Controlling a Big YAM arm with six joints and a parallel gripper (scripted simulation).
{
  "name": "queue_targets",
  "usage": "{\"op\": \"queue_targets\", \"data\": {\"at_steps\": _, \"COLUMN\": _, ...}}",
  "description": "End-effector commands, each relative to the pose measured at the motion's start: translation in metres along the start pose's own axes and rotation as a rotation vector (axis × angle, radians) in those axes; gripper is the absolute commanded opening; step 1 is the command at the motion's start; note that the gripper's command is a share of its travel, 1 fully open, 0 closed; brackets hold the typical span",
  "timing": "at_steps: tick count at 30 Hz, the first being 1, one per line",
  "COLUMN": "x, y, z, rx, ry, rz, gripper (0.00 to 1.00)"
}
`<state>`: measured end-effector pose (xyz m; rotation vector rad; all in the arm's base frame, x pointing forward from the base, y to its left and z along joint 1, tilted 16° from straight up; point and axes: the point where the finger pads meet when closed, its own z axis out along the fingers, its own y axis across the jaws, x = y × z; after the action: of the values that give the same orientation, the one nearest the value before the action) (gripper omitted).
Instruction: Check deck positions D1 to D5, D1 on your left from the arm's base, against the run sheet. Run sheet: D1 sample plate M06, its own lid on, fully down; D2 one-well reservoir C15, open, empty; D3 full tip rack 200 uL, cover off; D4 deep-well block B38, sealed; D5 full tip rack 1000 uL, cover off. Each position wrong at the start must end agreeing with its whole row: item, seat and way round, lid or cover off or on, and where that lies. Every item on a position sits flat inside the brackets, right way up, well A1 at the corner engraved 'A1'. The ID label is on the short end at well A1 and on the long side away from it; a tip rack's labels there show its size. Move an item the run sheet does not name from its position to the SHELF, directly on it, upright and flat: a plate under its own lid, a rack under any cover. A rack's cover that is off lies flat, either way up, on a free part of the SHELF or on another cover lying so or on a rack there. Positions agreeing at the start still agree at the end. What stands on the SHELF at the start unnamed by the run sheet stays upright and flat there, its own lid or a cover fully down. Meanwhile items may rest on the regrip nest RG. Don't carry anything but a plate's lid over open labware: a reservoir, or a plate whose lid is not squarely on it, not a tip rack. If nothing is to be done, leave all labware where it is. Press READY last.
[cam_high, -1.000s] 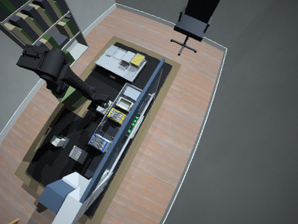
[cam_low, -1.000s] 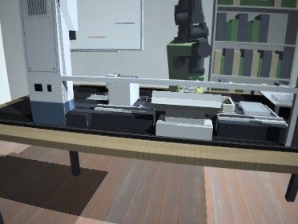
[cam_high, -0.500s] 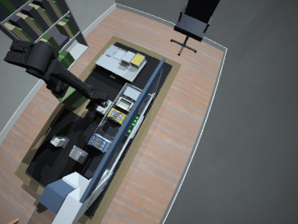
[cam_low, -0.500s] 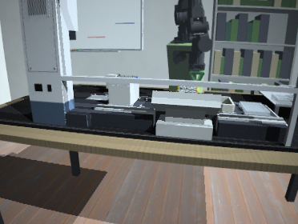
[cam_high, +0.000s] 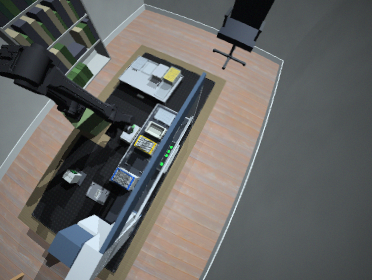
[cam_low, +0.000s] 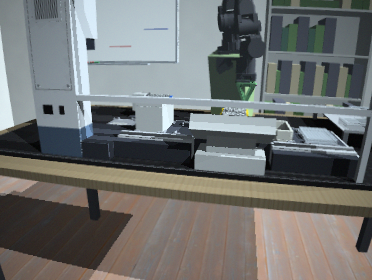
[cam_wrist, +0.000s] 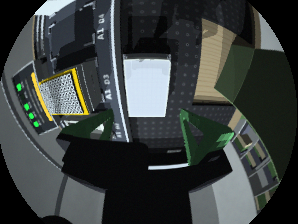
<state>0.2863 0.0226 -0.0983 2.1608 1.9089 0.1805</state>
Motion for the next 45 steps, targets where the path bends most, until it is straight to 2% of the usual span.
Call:
{"op": "queue_targets", "data": {"at_steps": 1, "x": 0.003, "y": 0.0, "z": -0.009, "rx": -0.009, "ry": 0.002, "rz": 0.001, "gripper": 1.0}}
{"op": "queue_targets", "data": {"at_steps": 29, "x": 0.003, "y": 0.003, "z": -0.049, "rx": -0.014, "ry": 0.004, "rz": 0.002, "gripper": 1.0}}
{"op": "queue_targets", "data": {"at_steps": 45, "x": 0.008, "y": 0.018, "z": -0.077, "rx": -0.04, "ry": 0.013, "rz": 0.006, "gripper": 1.0}}
